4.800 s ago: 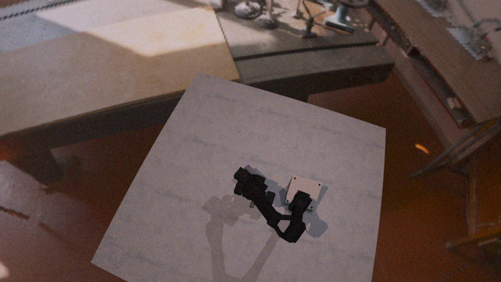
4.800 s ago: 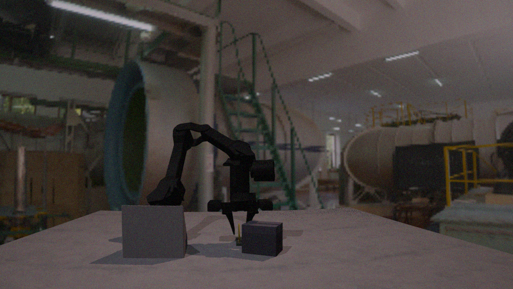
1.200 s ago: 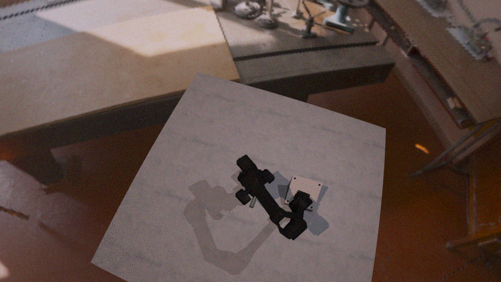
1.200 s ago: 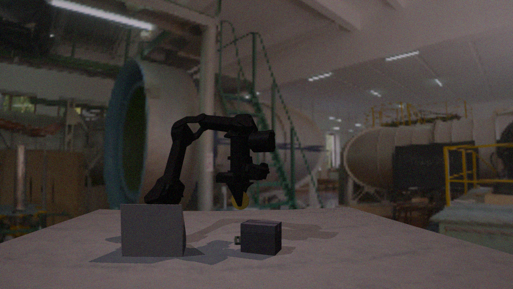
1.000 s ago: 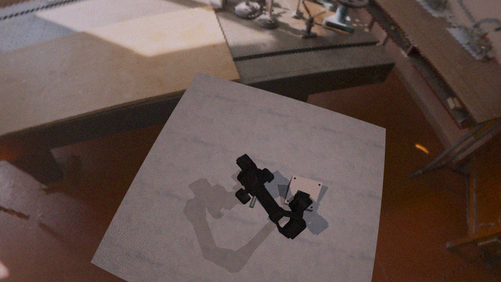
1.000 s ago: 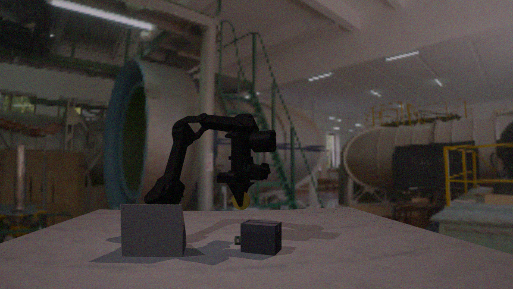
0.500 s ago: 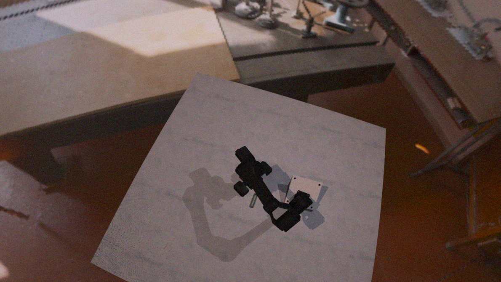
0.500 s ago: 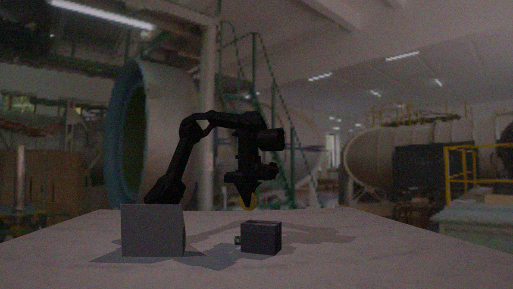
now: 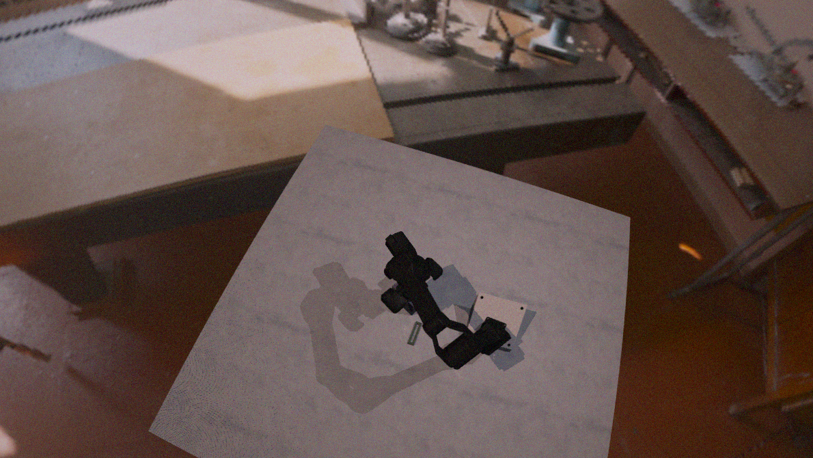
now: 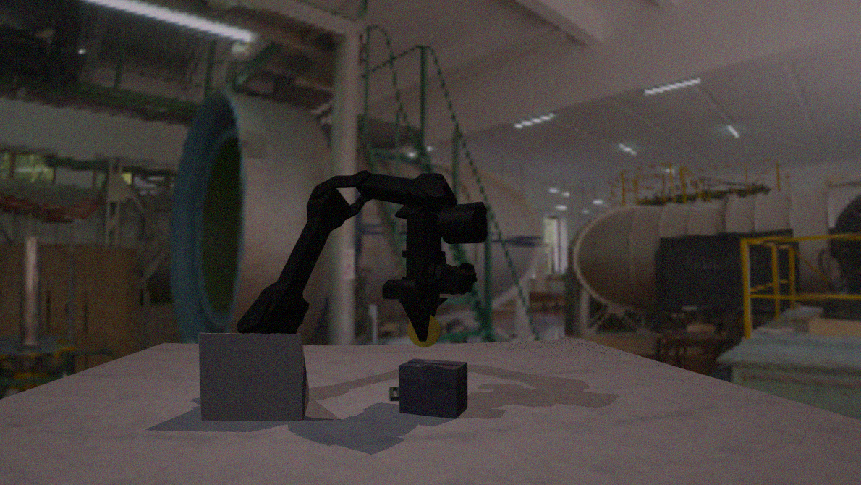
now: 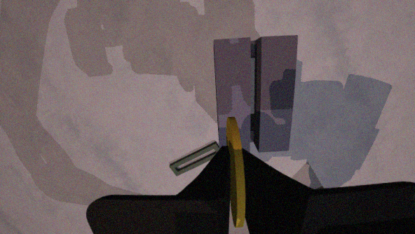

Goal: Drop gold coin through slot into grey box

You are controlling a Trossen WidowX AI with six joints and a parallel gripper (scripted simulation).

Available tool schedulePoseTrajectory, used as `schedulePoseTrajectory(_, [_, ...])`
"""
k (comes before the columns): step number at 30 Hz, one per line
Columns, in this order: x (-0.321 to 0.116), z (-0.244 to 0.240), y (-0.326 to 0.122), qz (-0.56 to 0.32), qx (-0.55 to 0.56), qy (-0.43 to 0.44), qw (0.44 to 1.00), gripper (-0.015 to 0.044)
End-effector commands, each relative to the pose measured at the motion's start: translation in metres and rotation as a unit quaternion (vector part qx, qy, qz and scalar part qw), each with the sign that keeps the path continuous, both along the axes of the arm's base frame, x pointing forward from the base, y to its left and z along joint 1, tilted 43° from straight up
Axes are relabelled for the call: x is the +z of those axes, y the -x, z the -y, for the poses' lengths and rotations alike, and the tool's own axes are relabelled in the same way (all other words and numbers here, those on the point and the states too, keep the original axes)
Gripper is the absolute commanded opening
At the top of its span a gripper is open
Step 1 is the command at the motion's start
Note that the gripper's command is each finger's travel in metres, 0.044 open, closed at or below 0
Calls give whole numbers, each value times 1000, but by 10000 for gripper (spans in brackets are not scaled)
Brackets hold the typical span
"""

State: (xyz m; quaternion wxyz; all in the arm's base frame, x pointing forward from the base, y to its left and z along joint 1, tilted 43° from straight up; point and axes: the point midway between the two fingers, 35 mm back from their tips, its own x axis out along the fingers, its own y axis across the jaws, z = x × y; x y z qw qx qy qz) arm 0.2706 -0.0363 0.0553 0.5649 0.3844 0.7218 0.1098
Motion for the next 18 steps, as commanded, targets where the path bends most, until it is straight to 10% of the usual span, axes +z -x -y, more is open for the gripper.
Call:
schedulePoseTrajectory(1, [-7, 9, -6, 4, 1, 3, 1000, 0])
schedulePoseTrajectory(18, [-19, 17, -10, 1, 0, 0, 1000, 0])
